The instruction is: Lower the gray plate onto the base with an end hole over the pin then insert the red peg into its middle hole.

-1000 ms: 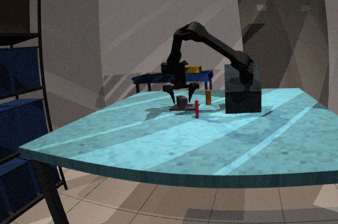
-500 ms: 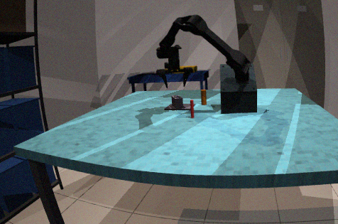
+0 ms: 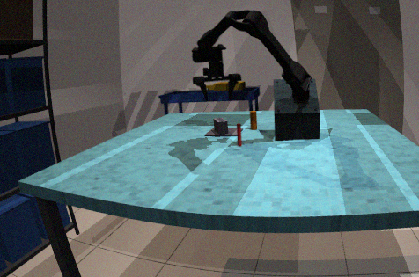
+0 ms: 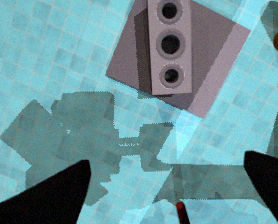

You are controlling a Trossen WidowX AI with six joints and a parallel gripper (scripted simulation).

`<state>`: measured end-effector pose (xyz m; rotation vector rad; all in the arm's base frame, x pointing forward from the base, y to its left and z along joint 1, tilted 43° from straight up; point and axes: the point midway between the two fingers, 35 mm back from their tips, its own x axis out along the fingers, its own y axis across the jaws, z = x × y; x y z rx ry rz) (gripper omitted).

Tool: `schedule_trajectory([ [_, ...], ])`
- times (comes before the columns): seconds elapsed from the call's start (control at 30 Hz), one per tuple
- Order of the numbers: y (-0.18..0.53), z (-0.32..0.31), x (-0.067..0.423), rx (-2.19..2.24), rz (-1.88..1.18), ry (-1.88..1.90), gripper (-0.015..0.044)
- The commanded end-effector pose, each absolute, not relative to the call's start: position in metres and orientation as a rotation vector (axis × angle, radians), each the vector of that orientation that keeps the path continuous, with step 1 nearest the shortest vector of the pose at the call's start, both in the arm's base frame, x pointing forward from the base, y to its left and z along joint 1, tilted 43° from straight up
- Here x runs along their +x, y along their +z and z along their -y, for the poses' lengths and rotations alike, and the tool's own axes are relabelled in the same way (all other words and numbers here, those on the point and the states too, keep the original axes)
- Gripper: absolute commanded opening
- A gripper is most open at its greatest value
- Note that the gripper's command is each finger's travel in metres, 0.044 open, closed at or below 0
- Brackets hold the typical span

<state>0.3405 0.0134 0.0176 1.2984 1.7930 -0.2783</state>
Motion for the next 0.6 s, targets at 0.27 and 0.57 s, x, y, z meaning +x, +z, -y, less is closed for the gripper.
schedule_trajectory([
  [0.27,0.093,-0.100,0.238,1.279,-1.803,-0.226,0.0440],
  [0.57,0.089,-0.112,0.226,1.277,-1.806,-0.217,0.0440],
])
